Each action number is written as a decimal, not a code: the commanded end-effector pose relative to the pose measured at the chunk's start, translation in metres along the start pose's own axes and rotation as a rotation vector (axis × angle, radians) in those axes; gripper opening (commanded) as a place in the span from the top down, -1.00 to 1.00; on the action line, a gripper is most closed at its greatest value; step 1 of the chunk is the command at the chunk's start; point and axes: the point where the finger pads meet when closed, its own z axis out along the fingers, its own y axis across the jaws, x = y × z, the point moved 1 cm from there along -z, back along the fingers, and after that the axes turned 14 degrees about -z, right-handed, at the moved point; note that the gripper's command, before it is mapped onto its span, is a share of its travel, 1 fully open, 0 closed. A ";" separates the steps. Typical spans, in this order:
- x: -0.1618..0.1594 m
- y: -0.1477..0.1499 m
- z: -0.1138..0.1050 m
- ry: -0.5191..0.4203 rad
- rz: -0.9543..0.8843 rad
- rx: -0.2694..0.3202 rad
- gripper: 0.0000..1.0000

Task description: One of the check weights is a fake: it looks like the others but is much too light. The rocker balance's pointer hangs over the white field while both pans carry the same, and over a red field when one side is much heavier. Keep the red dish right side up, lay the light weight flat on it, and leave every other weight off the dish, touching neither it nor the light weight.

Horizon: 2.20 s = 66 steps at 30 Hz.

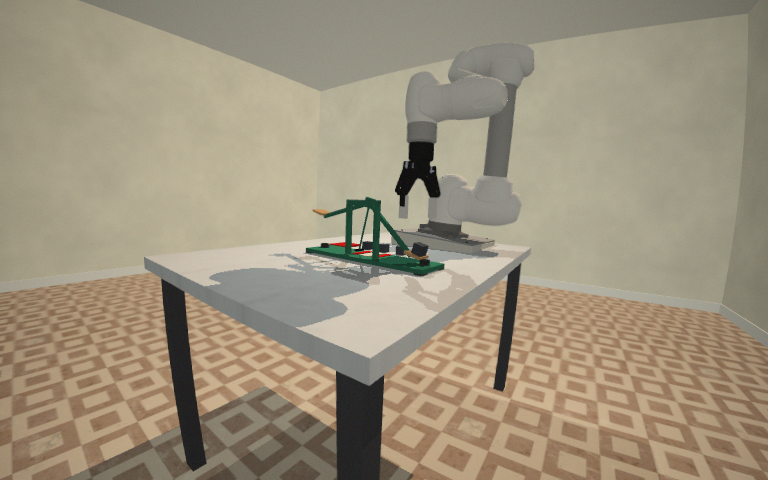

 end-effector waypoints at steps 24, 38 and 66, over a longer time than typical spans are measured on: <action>0.027 0.085 0.023 -0.001 0.056 0.006 0.30; 0.027 0.085 0.023 -0.001 0.056 0.006 0.30; 0.027 0.085 0.041 -0.001 0.056 0.006 0.30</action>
